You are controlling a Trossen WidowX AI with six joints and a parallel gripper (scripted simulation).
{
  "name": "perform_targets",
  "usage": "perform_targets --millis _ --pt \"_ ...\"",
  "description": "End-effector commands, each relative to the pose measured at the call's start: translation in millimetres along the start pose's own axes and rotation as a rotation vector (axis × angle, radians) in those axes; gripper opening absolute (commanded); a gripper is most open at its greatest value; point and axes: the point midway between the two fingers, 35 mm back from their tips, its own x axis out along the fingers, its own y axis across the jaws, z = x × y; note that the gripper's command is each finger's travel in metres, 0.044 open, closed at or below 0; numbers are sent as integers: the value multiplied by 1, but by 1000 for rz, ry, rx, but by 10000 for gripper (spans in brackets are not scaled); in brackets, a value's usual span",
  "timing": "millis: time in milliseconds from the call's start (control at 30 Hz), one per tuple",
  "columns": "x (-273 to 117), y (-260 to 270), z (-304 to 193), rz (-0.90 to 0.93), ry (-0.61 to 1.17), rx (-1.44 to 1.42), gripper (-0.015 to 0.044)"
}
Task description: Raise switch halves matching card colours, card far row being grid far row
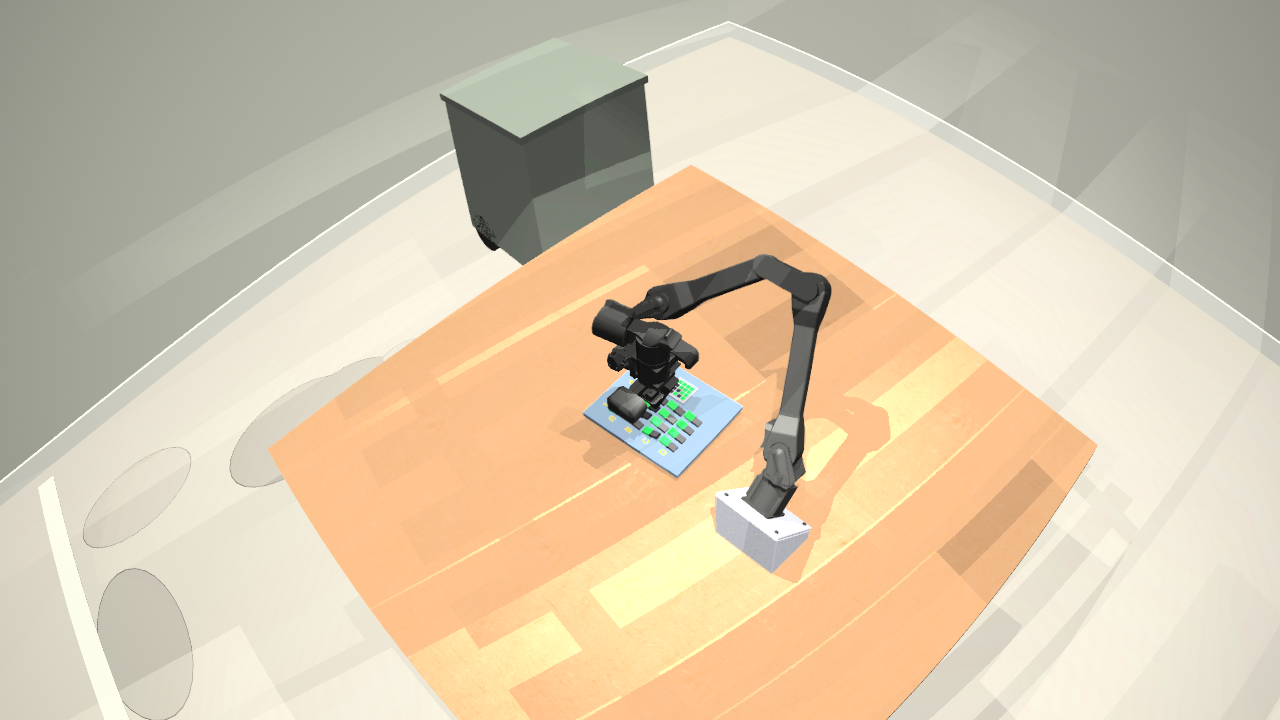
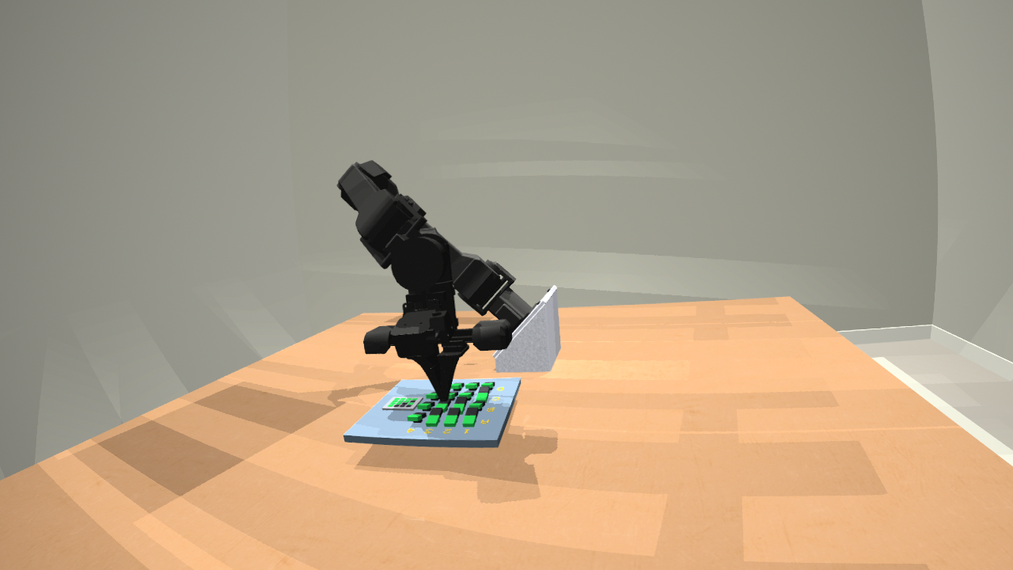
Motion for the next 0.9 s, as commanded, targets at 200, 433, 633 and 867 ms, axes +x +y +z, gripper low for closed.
perform_targets --millis 200,433,633,867 --pt "2 0 0 -4 -1 -4 0" --pt "-55 1 4 0 22 -4 0" --pt "-67 7 -2 -1 26 -5 0" --pt "-70 12 -8 -1 26 -5 0"
